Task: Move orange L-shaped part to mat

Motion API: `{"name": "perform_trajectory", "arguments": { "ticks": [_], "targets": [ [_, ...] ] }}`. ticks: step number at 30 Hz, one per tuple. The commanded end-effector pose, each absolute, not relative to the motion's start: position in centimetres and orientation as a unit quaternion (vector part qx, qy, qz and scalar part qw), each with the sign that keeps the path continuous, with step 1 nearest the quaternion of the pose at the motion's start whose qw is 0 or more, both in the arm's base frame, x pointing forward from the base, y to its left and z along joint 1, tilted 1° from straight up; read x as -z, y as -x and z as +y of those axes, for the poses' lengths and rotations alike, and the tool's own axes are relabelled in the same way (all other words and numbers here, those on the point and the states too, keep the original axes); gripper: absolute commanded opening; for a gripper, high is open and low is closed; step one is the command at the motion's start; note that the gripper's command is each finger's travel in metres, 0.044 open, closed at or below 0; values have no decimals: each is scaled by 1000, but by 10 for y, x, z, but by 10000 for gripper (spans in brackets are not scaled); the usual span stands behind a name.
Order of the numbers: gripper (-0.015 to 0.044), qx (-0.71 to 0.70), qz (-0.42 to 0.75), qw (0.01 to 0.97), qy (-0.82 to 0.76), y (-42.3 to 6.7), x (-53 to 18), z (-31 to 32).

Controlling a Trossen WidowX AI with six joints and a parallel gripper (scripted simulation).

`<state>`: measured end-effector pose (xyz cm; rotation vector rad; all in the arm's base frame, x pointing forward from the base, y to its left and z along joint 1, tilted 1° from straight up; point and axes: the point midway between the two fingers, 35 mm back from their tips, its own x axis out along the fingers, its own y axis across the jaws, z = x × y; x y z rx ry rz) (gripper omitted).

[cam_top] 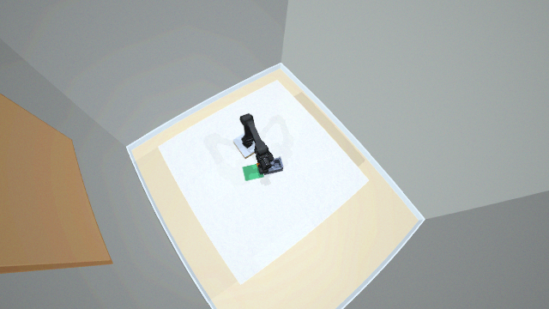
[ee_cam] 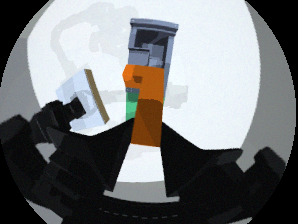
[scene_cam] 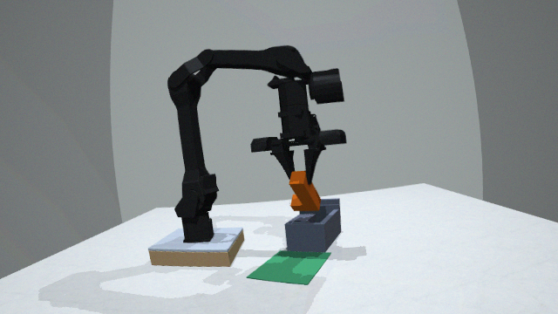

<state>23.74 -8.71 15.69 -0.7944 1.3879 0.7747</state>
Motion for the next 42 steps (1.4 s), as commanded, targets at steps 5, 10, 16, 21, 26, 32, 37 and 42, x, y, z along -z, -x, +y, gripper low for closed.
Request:
{"name": "perform_trajectory", "arguments": {
  "ticks": [5,10,16,21,26,32,37,42],
  "targets": [
    [0,-340,606,630,346,-217,-155,-113],
    [0,-340,606,630,347,-204,-154,-129],
    [0,-340,607,629,347,-189,-154,-147],
    [0,-340,607,629,347,-185,-153,-151],
    [0,-340,607,629,347,-185,-148,-151],
    [0,-340,607,629,347,-186,-139,-151],
    [0,-340,607,629,347,-186,-131,-151],
    [0,-340,607,629,347,-186,-123,-151]
  ]
}}
